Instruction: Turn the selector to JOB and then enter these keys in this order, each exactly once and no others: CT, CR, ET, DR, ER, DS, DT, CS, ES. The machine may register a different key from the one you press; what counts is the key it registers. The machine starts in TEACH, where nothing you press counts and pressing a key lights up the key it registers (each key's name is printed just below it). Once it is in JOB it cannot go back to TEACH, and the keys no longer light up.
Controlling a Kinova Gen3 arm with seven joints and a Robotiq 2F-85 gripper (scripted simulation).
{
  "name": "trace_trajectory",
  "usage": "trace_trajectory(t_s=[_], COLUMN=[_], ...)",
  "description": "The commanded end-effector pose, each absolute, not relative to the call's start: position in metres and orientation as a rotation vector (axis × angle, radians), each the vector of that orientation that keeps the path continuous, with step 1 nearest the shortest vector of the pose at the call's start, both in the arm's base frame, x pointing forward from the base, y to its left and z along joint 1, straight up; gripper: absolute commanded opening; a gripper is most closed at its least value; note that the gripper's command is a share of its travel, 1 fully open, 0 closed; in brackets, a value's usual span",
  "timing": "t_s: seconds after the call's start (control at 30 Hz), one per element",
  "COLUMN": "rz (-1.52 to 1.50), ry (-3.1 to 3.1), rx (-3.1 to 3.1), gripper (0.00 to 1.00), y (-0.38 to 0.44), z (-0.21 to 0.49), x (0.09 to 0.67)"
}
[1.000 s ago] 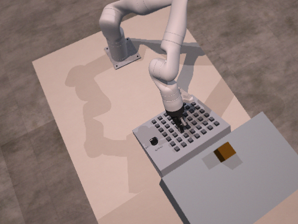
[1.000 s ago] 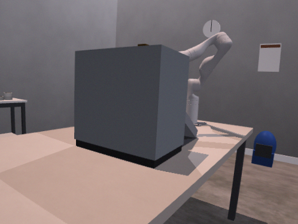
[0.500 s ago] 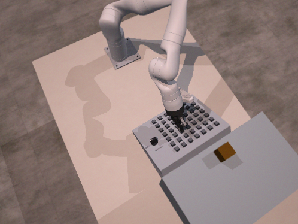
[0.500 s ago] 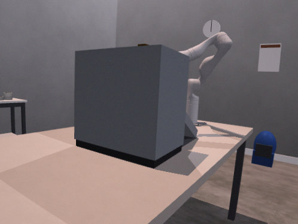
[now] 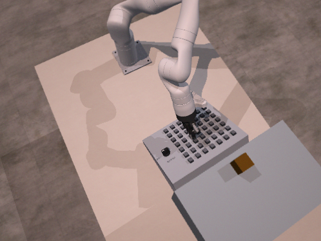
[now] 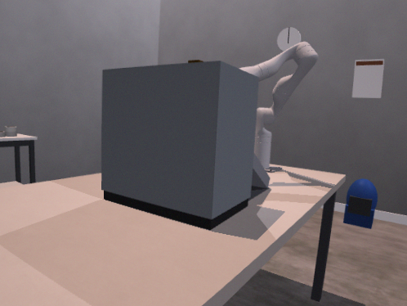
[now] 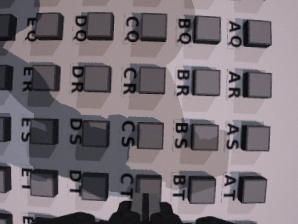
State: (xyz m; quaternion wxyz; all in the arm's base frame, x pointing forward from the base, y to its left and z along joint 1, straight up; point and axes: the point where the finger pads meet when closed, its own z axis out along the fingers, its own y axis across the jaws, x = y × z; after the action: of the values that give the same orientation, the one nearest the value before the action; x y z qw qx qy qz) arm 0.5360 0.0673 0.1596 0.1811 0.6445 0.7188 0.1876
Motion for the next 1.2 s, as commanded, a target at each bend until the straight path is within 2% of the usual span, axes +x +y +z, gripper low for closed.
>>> trace_trajectory(t_s=[0.0, 1.17], rz=[0.543, 0.545], ry=[2.032, 2.033], rx=[1.826, 1.822], gripper=[0.10, 0.10], y=[0.071, 0.037], z=[0.166, 0.171], x=[0.532, 0.535])
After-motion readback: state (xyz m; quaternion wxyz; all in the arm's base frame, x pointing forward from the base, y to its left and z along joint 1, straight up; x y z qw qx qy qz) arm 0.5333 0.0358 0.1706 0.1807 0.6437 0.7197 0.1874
